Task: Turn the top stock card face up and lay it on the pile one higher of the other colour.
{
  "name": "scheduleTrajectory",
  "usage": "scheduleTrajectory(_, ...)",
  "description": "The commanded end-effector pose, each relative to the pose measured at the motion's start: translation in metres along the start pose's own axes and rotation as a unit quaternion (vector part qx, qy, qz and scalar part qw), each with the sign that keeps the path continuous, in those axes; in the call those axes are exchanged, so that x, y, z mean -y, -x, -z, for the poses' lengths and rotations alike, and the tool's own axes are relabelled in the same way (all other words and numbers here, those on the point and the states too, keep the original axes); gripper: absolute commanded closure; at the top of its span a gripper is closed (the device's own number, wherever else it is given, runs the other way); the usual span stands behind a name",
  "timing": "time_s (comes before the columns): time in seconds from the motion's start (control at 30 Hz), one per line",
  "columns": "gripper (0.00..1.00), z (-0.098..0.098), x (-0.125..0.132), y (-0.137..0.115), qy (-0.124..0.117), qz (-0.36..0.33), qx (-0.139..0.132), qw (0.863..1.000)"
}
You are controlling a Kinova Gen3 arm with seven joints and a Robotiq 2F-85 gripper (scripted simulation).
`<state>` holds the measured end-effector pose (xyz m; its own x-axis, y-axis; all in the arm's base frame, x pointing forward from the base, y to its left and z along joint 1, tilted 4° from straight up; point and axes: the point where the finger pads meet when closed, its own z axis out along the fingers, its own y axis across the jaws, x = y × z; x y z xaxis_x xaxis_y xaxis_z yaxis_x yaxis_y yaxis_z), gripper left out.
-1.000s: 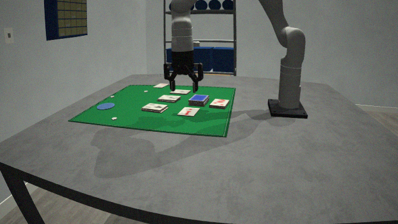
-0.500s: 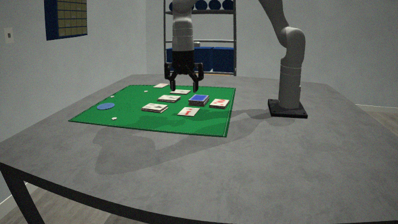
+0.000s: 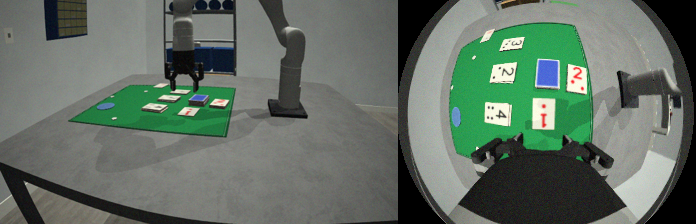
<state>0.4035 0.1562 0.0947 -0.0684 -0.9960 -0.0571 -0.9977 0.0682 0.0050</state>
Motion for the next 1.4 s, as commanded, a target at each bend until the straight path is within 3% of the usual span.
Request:
scheduleTrajectory(0.0,0.15,0.0007,-0.0002,0.0009,-0.002,0.001,0.004,1.0)
scheduleTrajectory(0.97,0.15,0.0005,-0.0004,0.0007,-0.001,-0.001,0.003,1.0)
scheduleTrajectory(1.37,0.15,-0.0027,-0.0051,-0.0025,0.008,-0.041,0.0,0.999)
